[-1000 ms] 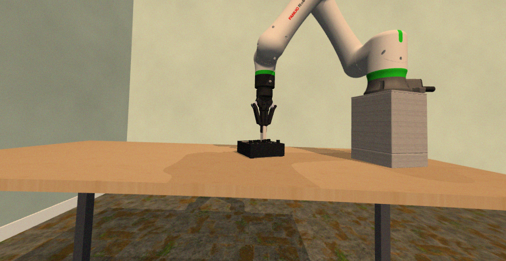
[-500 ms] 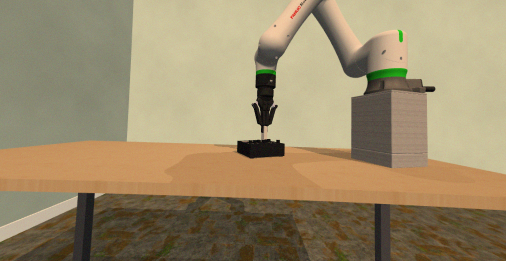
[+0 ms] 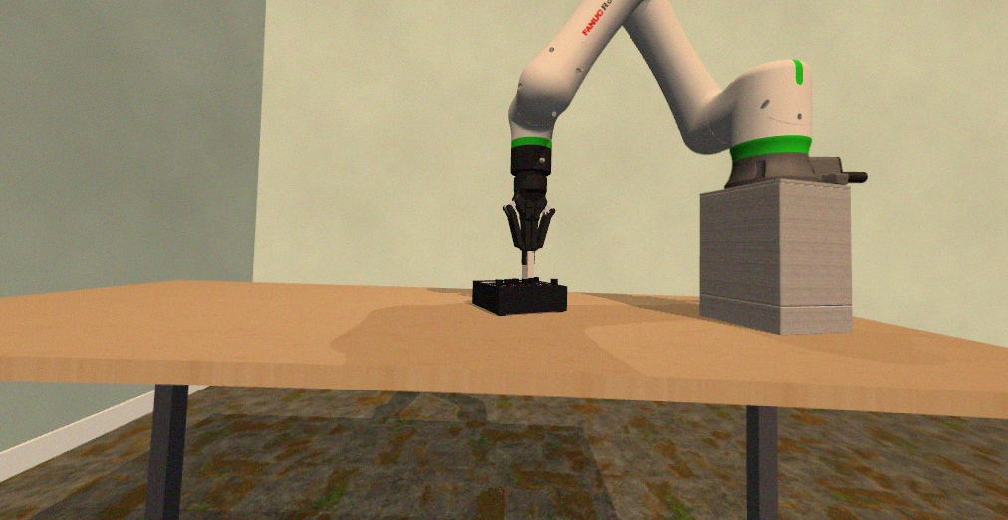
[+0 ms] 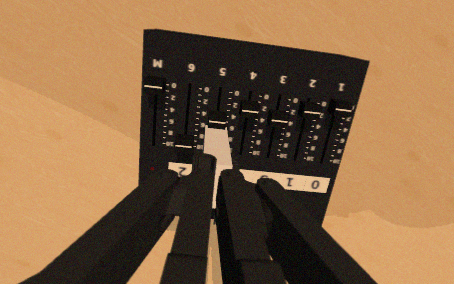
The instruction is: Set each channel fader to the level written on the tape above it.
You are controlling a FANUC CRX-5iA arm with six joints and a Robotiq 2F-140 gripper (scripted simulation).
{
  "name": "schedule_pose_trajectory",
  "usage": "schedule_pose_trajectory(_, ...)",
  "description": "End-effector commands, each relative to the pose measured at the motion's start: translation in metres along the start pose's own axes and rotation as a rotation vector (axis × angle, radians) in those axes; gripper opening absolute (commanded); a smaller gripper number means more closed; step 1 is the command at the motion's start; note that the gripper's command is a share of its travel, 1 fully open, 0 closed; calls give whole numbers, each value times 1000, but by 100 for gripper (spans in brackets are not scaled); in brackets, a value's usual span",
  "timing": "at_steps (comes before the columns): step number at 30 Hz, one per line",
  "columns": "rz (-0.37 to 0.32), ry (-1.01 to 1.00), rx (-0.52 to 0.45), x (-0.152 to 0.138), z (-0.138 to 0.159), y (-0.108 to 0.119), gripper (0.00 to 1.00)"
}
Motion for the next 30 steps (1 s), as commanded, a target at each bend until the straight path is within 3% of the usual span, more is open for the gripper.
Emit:
schedule_pose_trajectory(1,0,0,0,0,-1,0,0)
schedule_pose_trajectory(30,0,0,0,-2,-9,0,0)
Point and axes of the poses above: the point where the finger pads meet when closed, its own y axis back along the fingers, its own x axis across the jaws, z = x × y, the point moved 8 cm from there along y, back along the fingers, and after that the axes turned 11 degrees about -y, right-handed, at the moved point
